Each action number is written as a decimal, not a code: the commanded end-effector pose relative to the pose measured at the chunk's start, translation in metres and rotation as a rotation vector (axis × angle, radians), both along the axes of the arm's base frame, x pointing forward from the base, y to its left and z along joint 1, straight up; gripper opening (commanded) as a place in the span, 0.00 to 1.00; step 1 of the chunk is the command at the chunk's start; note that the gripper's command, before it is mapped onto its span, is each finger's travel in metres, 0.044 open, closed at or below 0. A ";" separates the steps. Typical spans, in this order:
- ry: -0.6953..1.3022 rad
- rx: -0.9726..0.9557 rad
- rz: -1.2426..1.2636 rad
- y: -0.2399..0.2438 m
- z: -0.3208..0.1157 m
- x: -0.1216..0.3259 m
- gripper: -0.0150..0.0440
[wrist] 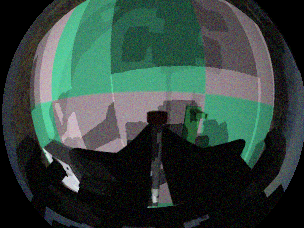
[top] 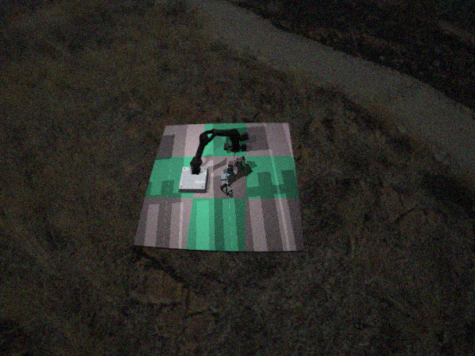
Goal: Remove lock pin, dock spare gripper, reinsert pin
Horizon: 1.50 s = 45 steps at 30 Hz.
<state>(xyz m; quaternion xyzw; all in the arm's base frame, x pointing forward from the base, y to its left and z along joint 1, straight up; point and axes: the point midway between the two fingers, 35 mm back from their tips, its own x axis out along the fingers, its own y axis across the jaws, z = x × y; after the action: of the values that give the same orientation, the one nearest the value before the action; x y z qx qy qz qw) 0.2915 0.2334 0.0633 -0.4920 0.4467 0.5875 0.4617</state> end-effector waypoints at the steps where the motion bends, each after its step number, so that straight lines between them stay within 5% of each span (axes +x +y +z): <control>1: -0.003 0.003 -0.010 0.007 0.002 0.009 0.25; 45: -0.013 0.009 -0.058 0.051 -0.018 0.065 0.25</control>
<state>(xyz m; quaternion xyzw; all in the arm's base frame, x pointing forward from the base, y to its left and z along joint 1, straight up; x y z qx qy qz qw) 0.3571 0.2846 0.0505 -0.4816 0.4532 0.5733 0.4838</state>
